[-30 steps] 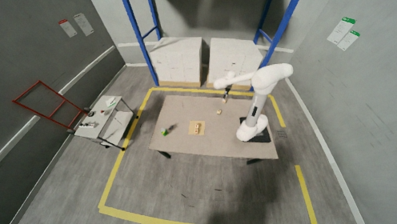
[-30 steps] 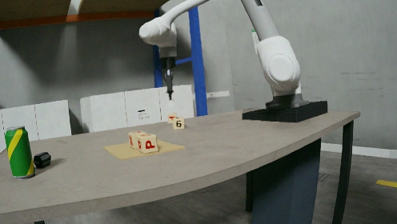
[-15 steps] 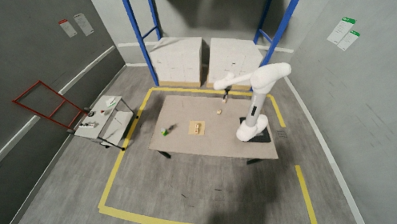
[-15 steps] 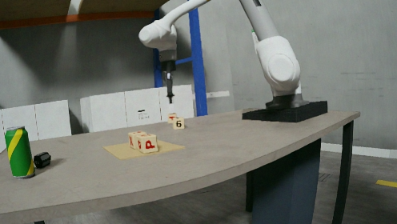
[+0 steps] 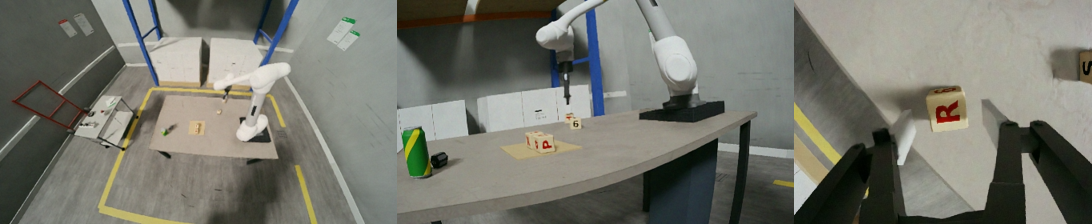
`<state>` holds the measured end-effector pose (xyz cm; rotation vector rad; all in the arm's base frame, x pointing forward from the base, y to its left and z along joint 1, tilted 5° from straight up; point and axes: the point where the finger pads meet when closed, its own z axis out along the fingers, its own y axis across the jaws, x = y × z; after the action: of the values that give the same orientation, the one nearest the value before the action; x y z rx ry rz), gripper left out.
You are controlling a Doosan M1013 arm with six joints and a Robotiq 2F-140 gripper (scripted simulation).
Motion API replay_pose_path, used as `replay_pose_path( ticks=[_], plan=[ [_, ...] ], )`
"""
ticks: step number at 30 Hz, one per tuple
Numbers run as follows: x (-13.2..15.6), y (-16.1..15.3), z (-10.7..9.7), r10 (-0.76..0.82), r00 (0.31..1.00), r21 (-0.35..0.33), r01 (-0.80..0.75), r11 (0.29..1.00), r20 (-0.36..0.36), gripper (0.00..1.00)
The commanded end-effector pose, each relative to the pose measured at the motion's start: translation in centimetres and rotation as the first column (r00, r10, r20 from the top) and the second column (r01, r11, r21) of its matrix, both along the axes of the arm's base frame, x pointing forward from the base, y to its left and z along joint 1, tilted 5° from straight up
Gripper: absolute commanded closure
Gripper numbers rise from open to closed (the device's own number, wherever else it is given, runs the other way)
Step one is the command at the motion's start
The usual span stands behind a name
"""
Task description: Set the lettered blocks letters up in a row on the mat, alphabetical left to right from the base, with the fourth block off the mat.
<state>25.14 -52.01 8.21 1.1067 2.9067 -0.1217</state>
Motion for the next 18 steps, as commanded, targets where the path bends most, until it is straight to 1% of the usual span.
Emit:
replay_pose_path(
  ticks=[1, 11, 18],
  plan=[
    [0.0, 0.0, 0.1, 0.000, 1.000, -0.001, 0.000, 1.000, 0.001, 0.45],
    [0.0, 0.0, 0.0, 0.000, 1.000, -0.001, 0.000, 1.000, 0.001, 0.45],
    [0.0, -0.2, -1.4, 0.000, 1.000, -0.001, 0.000, 1.000, 0.001, 0.45]
  ],
)
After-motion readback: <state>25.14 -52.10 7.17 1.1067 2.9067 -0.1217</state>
